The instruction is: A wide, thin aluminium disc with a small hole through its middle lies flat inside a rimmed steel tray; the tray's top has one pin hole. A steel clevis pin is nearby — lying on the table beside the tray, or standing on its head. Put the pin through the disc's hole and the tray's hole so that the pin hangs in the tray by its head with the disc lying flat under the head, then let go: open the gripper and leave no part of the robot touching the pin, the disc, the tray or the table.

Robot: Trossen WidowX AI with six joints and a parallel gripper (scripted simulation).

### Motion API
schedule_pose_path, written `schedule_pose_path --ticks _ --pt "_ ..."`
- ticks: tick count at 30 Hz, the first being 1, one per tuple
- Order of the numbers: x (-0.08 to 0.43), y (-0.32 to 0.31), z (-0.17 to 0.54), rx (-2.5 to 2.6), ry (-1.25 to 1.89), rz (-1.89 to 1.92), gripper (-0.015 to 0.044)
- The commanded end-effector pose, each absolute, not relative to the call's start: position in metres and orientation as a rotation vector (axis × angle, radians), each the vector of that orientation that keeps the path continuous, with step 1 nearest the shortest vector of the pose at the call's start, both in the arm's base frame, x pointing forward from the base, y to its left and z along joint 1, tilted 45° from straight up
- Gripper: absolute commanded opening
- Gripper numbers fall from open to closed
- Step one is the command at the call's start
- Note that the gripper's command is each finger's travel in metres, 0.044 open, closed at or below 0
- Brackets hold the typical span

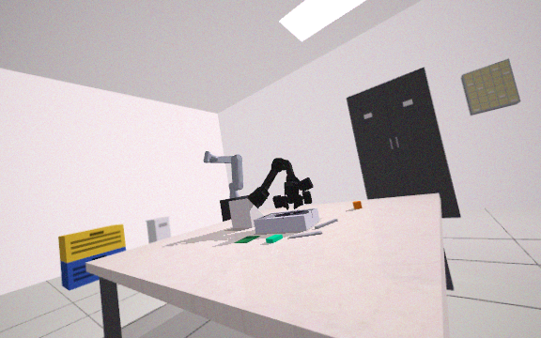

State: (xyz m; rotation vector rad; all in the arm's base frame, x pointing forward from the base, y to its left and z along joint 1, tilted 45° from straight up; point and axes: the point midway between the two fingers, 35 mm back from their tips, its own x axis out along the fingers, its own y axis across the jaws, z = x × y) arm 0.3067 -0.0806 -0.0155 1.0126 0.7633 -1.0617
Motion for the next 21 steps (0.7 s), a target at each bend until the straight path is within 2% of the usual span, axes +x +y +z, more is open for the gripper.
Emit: schedule_pose_path --ticks 1,11,16,21 --pt "0.306 -0.084 -0.012 1.014 0.763 -1.062 0.0160" --pt "0.305 -0.093 -0.003 1.016 0.763 -1.062 0.0160" --pt "0.300 -0.083 0.021 1.012 0.761 -1.066 0.0291" --pt "0.277 -0.062 0.076 1.015 0.763 -1.067 0.0423"
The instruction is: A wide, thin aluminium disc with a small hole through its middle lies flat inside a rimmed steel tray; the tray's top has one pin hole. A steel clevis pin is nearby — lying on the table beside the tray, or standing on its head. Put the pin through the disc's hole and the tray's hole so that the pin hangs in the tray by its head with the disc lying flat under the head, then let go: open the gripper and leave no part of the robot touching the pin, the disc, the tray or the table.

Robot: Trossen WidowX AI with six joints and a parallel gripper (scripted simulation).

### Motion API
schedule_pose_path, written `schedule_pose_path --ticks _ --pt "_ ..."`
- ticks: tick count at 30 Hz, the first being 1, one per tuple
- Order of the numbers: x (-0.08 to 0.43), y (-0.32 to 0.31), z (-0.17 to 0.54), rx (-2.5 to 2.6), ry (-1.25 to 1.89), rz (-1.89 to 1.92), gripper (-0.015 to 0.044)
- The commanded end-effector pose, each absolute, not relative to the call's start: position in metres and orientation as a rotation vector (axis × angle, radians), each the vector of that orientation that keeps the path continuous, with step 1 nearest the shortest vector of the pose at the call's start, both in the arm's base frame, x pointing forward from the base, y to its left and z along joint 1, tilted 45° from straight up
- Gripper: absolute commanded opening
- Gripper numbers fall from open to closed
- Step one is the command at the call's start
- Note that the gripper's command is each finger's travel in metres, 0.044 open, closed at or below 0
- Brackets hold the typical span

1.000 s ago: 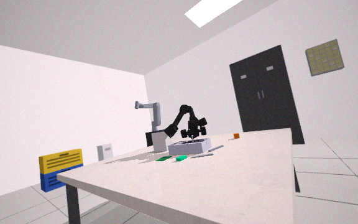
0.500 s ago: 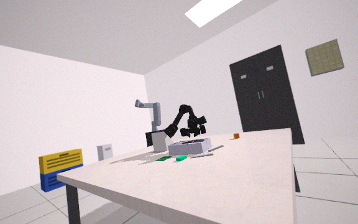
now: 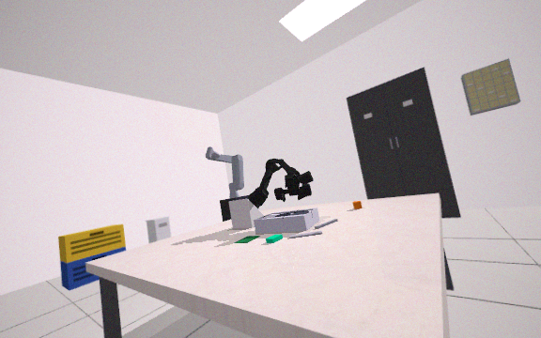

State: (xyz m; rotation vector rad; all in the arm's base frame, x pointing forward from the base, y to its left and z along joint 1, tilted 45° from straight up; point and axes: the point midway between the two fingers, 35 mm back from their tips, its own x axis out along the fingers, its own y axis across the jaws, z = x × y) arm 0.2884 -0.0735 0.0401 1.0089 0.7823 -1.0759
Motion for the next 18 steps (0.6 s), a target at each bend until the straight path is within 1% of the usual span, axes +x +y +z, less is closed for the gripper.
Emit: schedule_pose_path --ticks 1,18 --pt "0.2733 -0.0598 0.0822 1.015 0.764 -1.067 0.0440" --pt "0.2720 -0.0591 0.0841 1.015 0.764 -1.067 0.0440"
